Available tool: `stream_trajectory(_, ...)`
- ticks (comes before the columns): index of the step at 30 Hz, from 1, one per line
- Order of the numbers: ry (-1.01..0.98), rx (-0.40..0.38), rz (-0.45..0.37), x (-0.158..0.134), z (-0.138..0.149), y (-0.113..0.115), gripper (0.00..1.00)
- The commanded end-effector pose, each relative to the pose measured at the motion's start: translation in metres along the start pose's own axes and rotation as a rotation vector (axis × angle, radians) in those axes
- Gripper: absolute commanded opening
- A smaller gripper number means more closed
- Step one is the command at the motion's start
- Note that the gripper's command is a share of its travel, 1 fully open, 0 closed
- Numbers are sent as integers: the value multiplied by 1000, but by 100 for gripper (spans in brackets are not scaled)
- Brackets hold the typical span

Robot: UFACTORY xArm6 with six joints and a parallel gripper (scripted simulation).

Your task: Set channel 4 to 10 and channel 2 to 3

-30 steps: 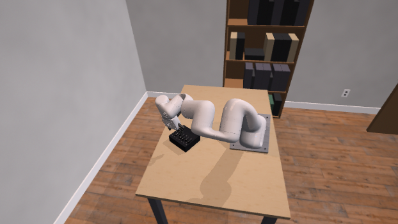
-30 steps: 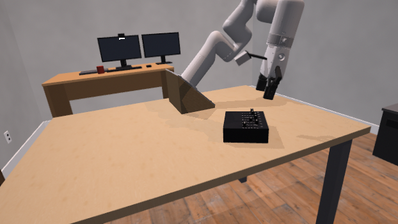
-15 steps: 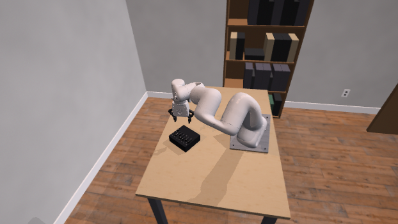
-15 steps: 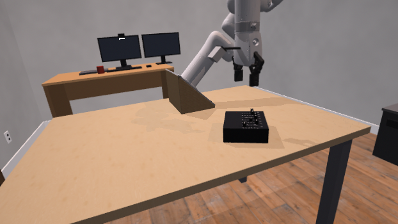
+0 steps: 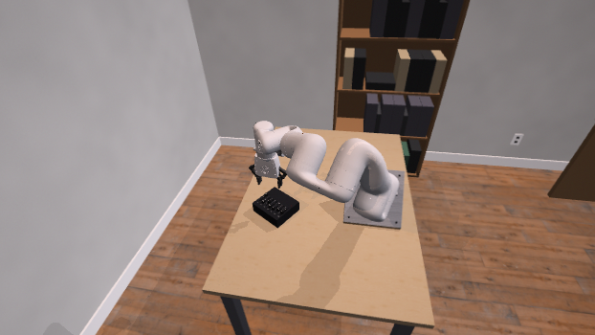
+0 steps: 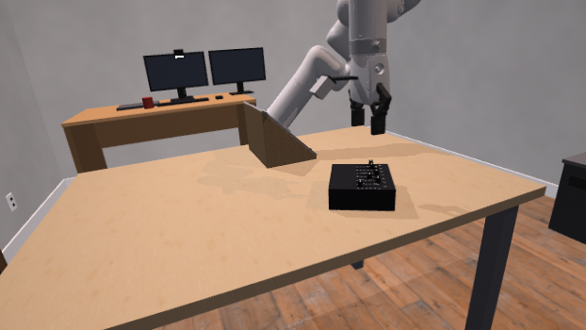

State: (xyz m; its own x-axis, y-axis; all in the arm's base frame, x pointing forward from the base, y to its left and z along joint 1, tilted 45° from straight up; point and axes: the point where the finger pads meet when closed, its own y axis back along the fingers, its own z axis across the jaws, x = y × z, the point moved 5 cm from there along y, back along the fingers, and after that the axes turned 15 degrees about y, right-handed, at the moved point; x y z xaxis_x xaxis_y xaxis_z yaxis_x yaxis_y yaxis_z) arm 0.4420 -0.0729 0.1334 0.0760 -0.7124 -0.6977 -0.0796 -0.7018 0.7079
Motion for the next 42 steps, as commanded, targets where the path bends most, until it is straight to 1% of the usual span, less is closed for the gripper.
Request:
stream_trajectory(1, -198, -1, 5, -6, -29, -25, 100)
stream_trajectory(2, -265, -1, 5, -8, -37, -35, 100)
stream_trajectory(3, -265, -1, 5, -8, -37, -35, 100)
stream_trajectory(5, -374, -2, 5, -13, -50, -52, 100)
stream_trajectory(6, -374, -2, 5, -13, -50, -52, 100)
stream_trajectory(8, -432, -2, 5, -16, -57, -61, 100)
stream_trajectory(10, -443, -2, 5, -16, -58, -63, 100)
stream_trajectory(11, -443, -2, 5, -16, -58, -63, 0)
stream_trajectory(42, -443, -2, 5, -16, -58, -63, 0)
